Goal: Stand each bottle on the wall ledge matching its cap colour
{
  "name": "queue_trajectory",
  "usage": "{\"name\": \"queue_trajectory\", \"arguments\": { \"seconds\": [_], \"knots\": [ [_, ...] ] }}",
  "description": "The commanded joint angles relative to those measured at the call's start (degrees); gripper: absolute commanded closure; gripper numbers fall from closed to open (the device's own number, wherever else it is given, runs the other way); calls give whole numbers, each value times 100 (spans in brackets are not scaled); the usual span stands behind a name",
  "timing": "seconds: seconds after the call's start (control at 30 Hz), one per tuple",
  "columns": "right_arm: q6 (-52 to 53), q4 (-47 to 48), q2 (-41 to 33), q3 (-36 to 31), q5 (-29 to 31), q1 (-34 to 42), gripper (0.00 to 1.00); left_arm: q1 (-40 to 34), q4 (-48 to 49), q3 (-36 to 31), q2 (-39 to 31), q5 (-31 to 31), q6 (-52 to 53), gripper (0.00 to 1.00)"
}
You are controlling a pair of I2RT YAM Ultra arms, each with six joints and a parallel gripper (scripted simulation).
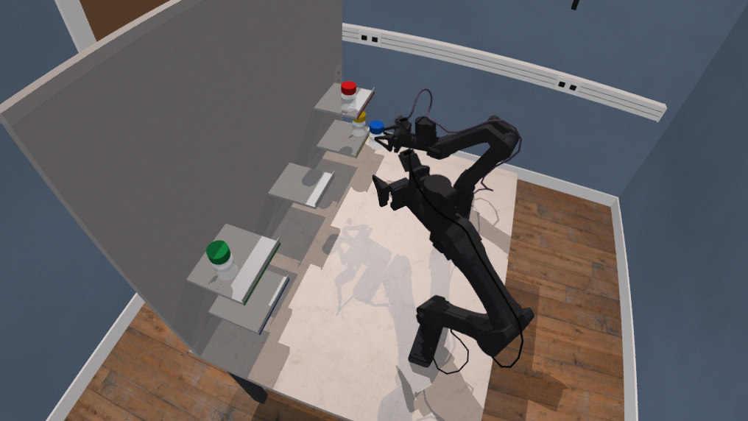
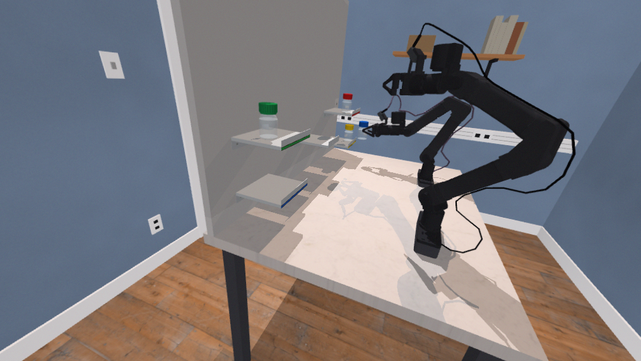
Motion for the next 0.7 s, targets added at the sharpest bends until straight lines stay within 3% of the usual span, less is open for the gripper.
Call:
{"name": "queue_trajectory", "arguments": {
  "seconds": [0.0,0.1,0.27,0.43,0.6,0.67],
  "knots": [
    [-6,-221,-177,108,-82,-22,50,117,-414,195,-157,125,60,0],
    [-4,-401,-218,140,-81,-21,50,134,-348,204,-168,139,64,0],
    [20,-1834,-715,658,-79,-19,50,164,-353,214,-137,167,61,0],
    [300,-2230,-1158,1454,1400,708,50,166,-353,215,-149,168,61,0],
    [339,-2109,-732,1781,2868,1981,50,166,-353,215,-150,168,61,0],
    [339,-2109,-732,1781,2868,1981,50,166,-353,215,-150,168,61,0]
  ]
}}
